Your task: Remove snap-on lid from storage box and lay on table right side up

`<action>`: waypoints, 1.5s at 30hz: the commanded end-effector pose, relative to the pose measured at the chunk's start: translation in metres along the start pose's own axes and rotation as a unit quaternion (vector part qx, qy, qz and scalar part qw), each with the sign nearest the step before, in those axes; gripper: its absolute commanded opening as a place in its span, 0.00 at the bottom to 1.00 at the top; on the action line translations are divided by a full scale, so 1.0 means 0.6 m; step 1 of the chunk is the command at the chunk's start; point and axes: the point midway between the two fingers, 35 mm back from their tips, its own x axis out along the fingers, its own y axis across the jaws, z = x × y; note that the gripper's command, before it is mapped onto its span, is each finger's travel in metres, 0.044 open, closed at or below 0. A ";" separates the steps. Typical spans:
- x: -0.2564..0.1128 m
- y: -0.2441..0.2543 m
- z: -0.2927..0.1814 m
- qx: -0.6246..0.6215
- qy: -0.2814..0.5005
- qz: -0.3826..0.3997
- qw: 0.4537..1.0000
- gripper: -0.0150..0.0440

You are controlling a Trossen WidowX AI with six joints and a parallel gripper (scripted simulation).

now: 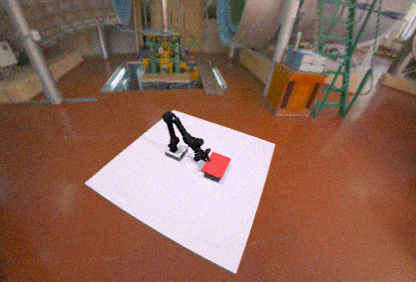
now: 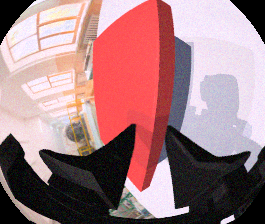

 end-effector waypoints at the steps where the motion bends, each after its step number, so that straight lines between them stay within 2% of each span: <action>1: -0.003 0.003 0.000 0.000 0.000 0.002 1.000 0.25; 45: -0.013 0.014 0.000 0.000 0.000 0.002 1.000 0.25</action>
